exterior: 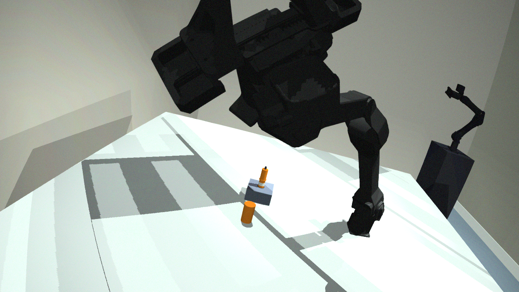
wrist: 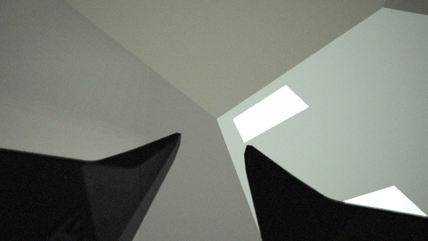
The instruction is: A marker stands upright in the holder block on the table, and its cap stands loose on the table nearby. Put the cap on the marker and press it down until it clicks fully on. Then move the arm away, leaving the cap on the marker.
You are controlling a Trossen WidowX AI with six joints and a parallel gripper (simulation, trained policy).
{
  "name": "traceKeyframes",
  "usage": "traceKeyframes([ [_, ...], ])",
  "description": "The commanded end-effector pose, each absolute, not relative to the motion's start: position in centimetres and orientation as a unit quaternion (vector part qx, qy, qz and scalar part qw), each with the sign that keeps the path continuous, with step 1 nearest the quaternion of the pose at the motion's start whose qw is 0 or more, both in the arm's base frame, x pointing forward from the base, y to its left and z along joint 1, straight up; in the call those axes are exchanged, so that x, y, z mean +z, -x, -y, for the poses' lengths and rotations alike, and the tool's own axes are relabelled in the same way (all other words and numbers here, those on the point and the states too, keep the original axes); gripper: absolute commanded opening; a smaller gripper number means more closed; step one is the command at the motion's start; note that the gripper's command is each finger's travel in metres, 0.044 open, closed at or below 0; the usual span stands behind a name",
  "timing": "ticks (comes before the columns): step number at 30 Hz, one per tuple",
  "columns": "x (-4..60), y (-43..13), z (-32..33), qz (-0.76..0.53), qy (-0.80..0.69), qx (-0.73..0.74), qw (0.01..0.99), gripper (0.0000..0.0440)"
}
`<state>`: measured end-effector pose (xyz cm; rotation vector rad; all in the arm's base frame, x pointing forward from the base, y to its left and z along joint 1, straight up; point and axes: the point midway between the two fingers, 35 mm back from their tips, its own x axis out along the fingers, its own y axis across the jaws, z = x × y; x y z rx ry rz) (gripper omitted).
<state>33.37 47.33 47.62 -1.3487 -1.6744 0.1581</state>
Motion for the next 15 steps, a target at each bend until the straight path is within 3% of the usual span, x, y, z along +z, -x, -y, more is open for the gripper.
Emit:
traceKeyframes([
  [1,47.8,-33.7,-47.1,0.678,0.561,0.080,0.468,0.0279],
  [15,48.4,-35.1,-45.2,0.640,0.598,0.150,0.458,0.0317],
])
